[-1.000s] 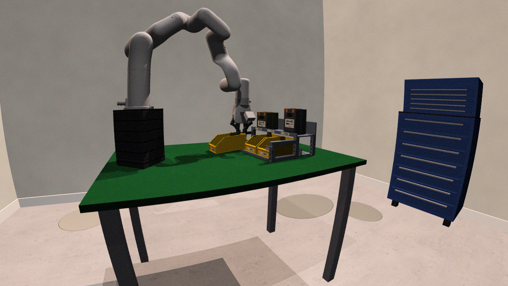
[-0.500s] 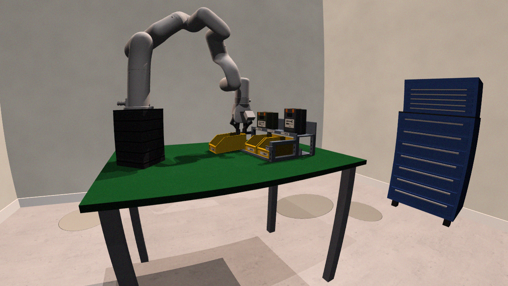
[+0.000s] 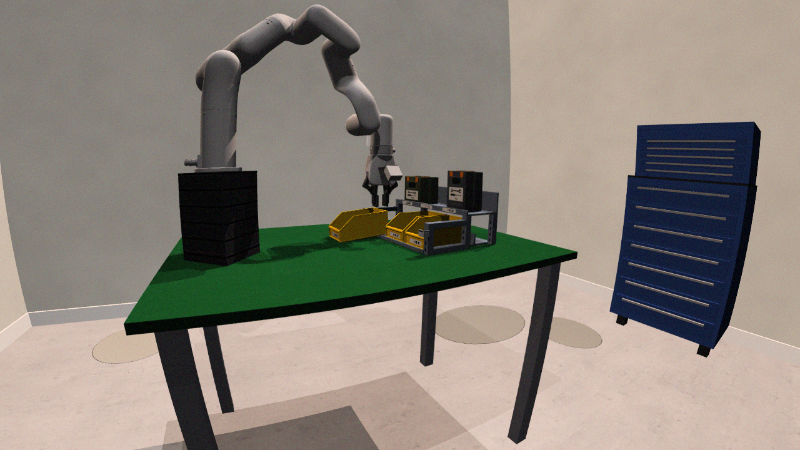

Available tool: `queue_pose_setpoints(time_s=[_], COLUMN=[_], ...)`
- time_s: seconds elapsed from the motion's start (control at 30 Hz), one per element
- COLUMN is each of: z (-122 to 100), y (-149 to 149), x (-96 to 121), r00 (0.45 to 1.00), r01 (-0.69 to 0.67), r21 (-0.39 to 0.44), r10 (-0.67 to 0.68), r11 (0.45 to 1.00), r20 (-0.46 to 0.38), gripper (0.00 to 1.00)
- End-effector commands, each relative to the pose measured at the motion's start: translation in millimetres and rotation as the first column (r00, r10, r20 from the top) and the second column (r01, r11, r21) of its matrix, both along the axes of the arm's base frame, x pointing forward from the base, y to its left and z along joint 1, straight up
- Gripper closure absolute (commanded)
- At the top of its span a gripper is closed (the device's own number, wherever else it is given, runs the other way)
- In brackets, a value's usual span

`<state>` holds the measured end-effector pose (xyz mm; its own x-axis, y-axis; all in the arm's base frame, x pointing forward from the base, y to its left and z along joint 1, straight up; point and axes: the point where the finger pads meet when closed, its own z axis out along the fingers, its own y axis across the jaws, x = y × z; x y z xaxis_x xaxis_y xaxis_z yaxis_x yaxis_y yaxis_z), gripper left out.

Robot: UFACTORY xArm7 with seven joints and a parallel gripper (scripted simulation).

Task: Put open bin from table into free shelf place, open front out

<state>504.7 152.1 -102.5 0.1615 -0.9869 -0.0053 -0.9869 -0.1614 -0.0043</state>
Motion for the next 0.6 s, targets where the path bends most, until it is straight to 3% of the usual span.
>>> queue_pose_setpoints(time_s=[0.0,0.1,0.57], z=[20,47,46], y=[0,0,0], x=[2,2,1], r00=[1.0,1.0,1.0], r01=[0.0,0.0,0.0], r21=[0.001,0.002,0.001], r10=[0.0,0.0,0.0], r11=[1.0,1.0,1.0], r20=[0.005,0.005,0.003], gripper=[0.67,0.67,0.67])
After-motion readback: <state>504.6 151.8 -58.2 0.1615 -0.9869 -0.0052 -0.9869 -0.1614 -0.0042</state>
